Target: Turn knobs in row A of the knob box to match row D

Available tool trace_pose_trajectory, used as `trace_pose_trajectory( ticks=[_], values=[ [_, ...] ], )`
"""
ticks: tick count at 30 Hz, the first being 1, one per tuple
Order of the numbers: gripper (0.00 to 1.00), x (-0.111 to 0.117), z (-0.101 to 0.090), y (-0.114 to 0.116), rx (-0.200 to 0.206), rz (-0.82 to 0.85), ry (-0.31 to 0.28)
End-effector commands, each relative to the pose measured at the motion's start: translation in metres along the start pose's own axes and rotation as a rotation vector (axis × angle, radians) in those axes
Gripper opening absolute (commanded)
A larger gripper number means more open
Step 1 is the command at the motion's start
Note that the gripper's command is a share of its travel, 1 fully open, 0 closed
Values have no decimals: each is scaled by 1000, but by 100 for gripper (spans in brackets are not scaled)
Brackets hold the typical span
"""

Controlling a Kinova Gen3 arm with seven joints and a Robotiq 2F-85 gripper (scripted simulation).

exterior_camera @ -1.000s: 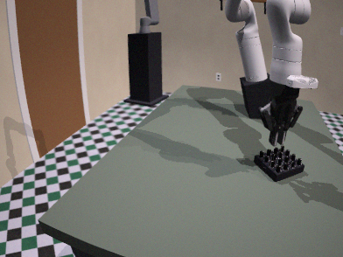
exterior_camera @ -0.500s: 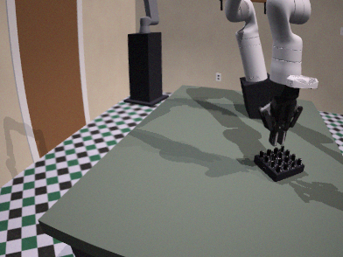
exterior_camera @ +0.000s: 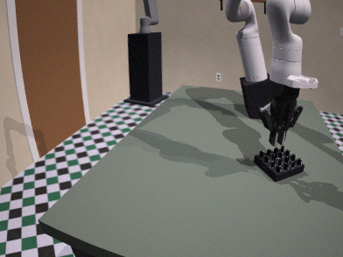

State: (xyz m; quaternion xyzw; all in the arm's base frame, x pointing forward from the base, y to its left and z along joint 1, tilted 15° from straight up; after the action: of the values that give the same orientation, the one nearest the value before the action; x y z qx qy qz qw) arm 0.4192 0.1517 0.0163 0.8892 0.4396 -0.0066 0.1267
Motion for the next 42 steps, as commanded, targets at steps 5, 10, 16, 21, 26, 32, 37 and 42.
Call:
trace_pose_trajectory(
  ticks=[5,10,16,21,26,32,37,42],
  values=[
    [19,1,1,0,0,0,1],
    [19,1,3,0,0,0,0],
    [19,1,7,0,0,0,0],
    [19,0,12,0,0,0,0],
    [19,0,18,0,0,0,0],
    [19,0,24,-1,0,0,0],
    [19,0,30,-1,0,0,0],
    [19,0,36,-1,0,0,0]
  ],
)
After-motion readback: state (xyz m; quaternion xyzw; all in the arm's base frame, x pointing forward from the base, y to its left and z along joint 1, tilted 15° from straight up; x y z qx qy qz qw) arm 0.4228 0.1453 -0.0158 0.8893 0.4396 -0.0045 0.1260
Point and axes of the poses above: the point where the finger pads meet when closed, its own z axis out along the fingers, its own y axis across the jaws, x = y × z, the point moved 5 cm from there along -z, back along the fingers, and after that the axes turned 7 degrees about -z, right-handed, at the moved point
